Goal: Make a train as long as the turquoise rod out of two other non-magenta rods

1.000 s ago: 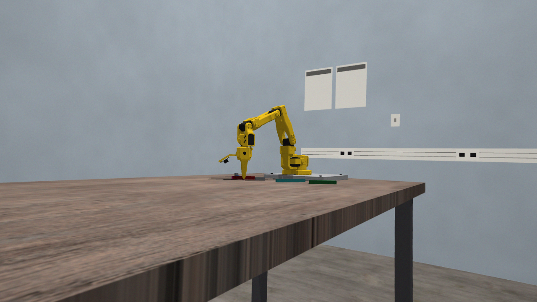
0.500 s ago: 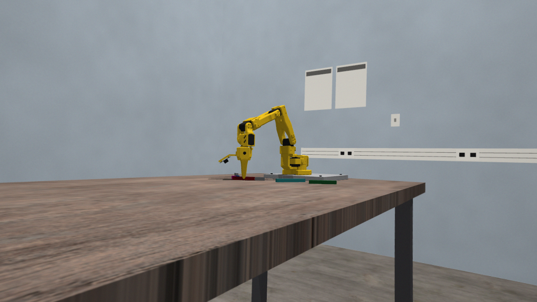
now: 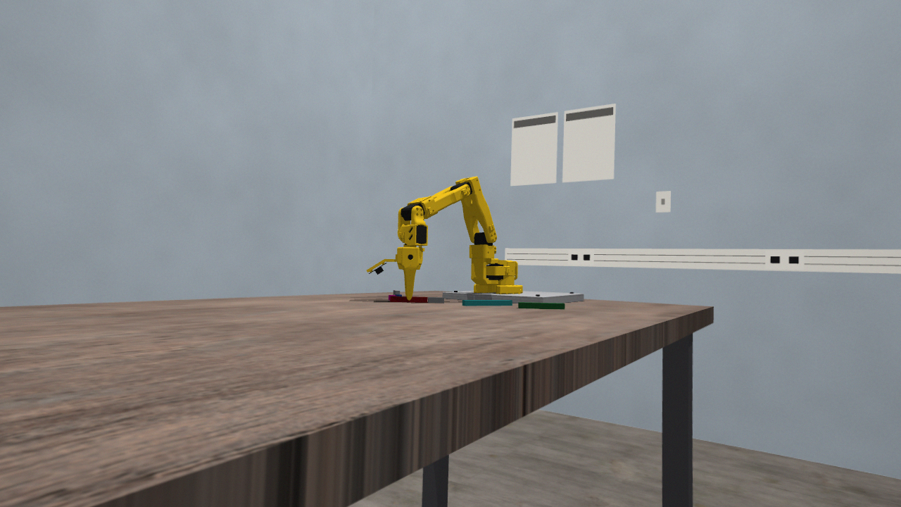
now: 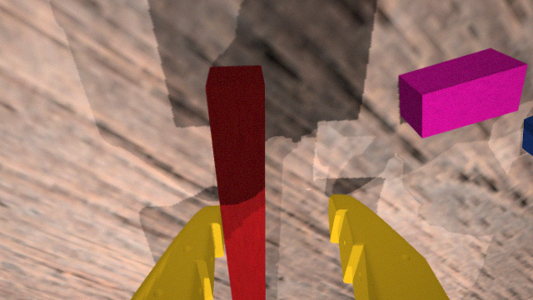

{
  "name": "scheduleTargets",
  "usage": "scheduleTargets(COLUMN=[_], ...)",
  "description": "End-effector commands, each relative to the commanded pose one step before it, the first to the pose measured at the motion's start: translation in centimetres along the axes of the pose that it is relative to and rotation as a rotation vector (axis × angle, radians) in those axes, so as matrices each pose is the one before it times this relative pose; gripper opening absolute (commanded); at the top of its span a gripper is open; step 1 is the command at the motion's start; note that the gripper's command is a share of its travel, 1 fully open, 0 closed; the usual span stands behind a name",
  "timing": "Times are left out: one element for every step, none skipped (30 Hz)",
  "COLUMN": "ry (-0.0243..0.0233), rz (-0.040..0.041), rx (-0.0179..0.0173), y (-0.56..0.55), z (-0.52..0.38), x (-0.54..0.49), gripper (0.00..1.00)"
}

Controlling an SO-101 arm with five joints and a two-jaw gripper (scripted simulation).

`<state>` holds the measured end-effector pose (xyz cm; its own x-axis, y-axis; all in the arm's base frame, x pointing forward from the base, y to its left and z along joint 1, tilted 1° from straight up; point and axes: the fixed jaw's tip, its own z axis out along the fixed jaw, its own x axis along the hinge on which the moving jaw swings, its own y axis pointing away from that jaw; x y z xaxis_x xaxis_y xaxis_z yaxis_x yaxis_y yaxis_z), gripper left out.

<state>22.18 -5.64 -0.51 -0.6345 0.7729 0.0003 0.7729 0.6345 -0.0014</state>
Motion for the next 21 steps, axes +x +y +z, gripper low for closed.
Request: scheduleTargets(ry=[-0.00176, 0.00000, 0.00000, 0.00000, 0.00000, 0.00001, 0.00001, 0.00002, 0.00002, 0.00003, 0.00003, 0.00003, 0.00002, 0.00002, 0.00001, 0.00000, 0.00000, 0.00001, 0.00000, 0.00000, 0.00000], rz=[-0.00176, 0.00000, 0.00000, 0.00000, 0.00000, 0.00000, 0.00000, 0.00000, 0.00000, 0.00000, 0.00000, 0.00000, 0.00000, 0.00000, 0.00000, 0.00000, 0.00000, 0.00000, 0.00000, 0.00000, 0.00000], rx=[-0.00243, 0.00000, 0.00000, 0.00000, 0.00000, 0.00000, 0.00001, 0.00001, 0.00001, 0.00001, 0.00001, 0.00001, 0.00001, 0.00001, 0.00001, 0.00000, 0.00000, 0.00000, 0.00000, 0.00000, 0.00000], y=[0.067, 0.000, 0.000, 0.002, 0.013, 0.031, 0.051, 0.071, 0.086, 0.096, 0.100, 0.096, 0.086, 0.070, 0.051, 0.000, 0.000, 0.031, 0.013, 0.002, 0.000], z=[-0.0688, 0.0000, 0.0000, -0.0008, -0.0050, -0.0117, -0.0193, -0.0265, -0.0324, -0.0363, -0.0376, -0.0363, -0.0325, -0.0266, -0.0193, 0.0000, 0.0000, -0.0117, -0.0050, -0.0008, 0.0000], x=[0.209, 0.000, 0.000, 0.000, 0.000, -0.001, -0.001, -0.002, -0.001, -0.001, 0.000, 0.001, 0.001, 0.001, 0.001, 0.000, 0.000, 0.001, 0.000, 0.000, 0.000], gripper=[0.17, 0.17, 0.17, 0.17, 0.17, 0.17, 0.17, 0.17, 0.17, 0.17, 0.17, 0.17, 0.17, 0.17, 0.17, 0.17, 0.17, 0.17, 0.17, 0.17, 0.17])
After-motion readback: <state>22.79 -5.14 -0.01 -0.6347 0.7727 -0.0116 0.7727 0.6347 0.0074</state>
